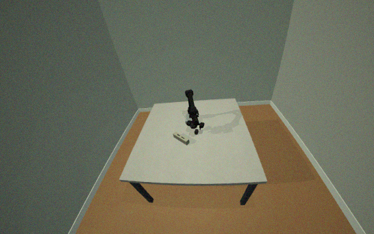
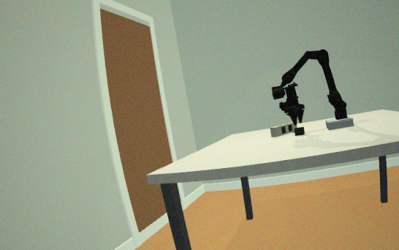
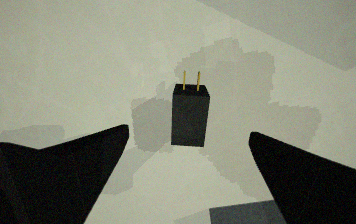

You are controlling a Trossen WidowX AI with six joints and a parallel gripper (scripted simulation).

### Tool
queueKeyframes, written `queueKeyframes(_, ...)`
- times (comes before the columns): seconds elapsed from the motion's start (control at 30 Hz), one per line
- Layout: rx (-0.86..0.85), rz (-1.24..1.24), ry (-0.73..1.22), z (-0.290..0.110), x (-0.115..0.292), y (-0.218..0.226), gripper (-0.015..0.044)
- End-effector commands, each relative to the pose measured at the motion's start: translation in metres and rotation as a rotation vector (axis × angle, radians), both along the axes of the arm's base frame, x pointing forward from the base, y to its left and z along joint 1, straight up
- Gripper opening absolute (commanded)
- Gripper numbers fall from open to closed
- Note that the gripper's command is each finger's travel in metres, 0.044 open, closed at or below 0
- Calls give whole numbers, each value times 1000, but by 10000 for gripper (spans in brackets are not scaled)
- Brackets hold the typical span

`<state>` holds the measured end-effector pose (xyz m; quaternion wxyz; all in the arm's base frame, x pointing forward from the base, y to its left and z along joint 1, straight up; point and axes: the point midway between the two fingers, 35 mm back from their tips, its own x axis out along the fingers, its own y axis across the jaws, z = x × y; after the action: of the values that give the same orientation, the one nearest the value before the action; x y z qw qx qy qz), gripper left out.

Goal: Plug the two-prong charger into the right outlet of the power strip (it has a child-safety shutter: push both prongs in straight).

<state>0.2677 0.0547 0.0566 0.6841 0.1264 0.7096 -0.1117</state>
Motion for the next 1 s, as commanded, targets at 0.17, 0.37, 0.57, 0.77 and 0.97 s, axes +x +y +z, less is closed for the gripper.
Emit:
queueKeyframes(0.17,2,-6,10,-13,-2,0,440)
queueKeyframes(0.37,2,-6,10,-23,-1,0,440)
queueKeyframes(0.57,2,-6,11,-33,-1,0,440)
queueKeyframes(0.77,2,-6,11,-42,-1,0,440)
queueKeyframes(0.97,2,-6,11,-52,-2,0,440)
